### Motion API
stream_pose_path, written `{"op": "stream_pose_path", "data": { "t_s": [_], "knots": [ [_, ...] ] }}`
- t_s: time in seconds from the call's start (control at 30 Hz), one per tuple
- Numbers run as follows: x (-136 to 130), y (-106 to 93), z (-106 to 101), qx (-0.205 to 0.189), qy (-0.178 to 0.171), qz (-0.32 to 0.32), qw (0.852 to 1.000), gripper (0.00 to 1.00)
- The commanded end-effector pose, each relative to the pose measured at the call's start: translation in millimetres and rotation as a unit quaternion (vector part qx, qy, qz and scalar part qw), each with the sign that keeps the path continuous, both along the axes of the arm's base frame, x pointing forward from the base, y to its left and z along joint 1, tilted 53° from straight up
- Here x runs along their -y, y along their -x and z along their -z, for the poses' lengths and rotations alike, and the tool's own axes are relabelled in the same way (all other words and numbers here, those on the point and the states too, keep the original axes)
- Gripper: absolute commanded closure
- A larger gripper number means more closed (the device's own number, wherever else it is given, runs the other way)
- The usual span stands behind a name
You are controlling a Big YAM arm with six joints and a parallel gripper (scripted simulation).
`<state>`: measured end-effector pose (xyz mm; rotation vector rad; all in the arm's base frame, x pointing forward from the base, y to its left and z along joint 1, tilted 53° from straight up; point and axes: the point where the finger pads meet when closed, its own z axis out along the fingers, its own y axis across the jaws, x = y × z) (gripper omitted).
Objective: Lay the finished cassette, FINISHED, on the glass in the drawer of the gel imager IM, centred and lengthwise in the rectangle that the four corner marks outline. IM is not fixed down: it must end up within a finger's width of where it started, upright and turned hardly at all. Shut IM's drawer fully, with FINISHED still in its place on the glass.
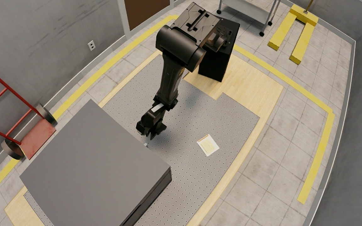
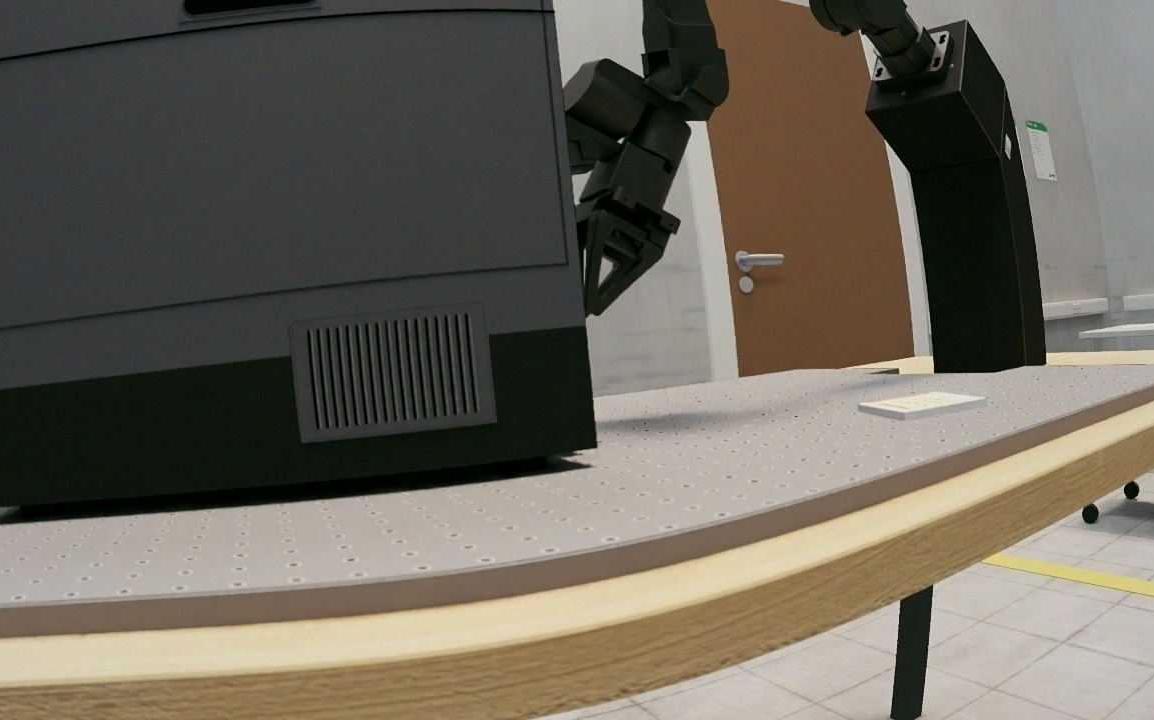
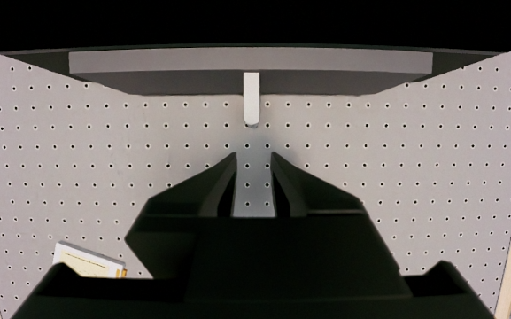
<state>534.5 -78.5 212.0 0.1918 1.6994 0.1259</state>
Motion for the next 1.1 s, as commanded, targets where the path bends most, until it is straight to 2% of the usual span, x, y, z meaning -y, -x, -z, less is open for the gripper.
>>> {"op": "stream_pose_path", "data": {
  "t_s": [0.0, 0.2, 0.27, 0.4, 0.43, 0.57, 0.67, 0.73, 0.83, 0.93, 0.97, 1.03, 1.07],
  "knots": [
    [-5, -6.3, -13, 0.017, -0.001, -0.004, 1.0, 0.74],
    [-5, -15.5, -5, 0.011, -0.002, -0.004, 1.0, 0.74],
    [-5, -17.0, -12, 0.018, -0.001, -0.003, 1.0, 0.74],
    [-5, -19.4, -13, 0.02, 0.0, -0.004, 1.0, 0.74],
    [-6, -22.2, -4, 0.011, -0.002, -0.004, 1.0, 0.74],
    [-5, -27.3, -2, 0.01, -0.003, -0.004, 1.0, 0.74],
    [-5, -29.8, -13, 0.02, -0.001, -0.004, 1.0, 0.74],
    [-6, -34.2, -2, 0.011, -0.002, -0.005, 1.0, 0.74],
    [-4, -37.8, -1, 0.009, -0.003, -0.004, 1.0, 0.74],
    [-4, -38.1, -7, 0.015, -0.002, -0.003, 1.0, 0.74],
    [-4, -36.9, -22, 0.029, 0.001, -0.003, 1.0, 0.74],
    [-5, -43.0, -2, 0.012, -0.002, -0.004, 1.0, 0.74],
    [-5, -44.7, 0, 0.011, -0.002, -0.005, 1.0, 0.74]
  ]
}}
